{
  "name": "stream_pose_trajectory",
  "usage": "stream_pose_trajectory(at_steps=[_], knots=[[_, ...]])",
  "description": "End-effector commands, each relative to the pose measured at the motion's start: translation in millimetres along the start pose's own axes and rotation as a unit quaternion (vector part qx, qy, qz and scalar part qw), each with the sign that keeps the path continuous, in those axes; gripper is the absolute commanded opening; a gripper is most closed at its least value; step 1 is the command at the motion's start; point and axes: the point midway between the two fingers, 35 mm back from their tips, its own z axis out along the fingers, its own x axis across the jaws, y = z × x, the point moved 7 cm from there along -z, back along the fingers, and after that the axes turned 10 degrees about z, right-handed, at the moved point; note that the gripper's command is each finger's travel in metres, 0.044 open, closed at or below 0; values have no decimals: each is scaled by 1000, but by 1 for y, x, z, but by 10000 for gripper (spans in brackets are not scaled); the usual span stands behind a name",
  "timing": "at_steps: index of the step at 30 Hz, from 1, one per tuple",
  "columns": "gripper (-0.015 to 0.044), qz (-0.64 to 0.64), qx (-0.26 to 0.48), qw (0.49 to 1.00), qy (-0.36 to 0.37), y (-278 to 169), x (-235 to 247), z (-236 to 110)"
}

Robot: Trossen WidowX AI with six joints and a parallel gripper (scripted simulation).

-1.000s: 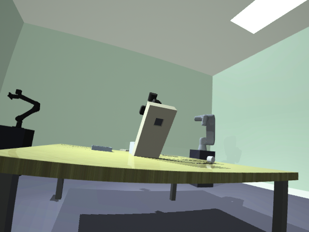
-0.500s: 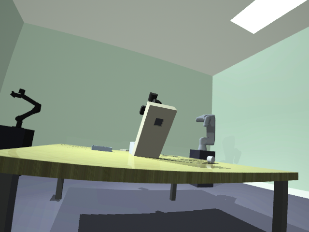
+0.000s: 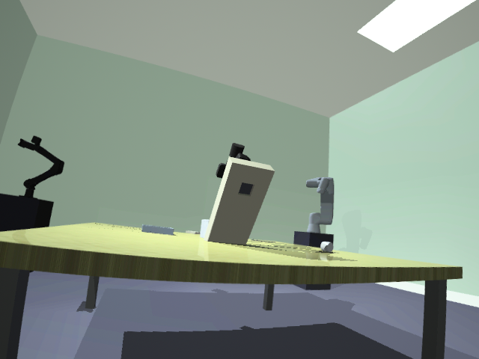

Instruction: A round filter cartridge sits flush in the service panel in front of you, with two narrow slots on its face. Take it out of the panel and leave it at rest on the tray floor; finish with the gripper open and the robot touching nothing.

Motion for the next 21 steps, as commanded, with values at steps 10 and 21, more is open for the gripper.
stream_pose_trajectory(at_steps=[10, 21], knots=[[112, 2, 1, 1000, -3, -1, -1, 3], [112, 2, 0, 1000, -3, -1, -1, 8]])
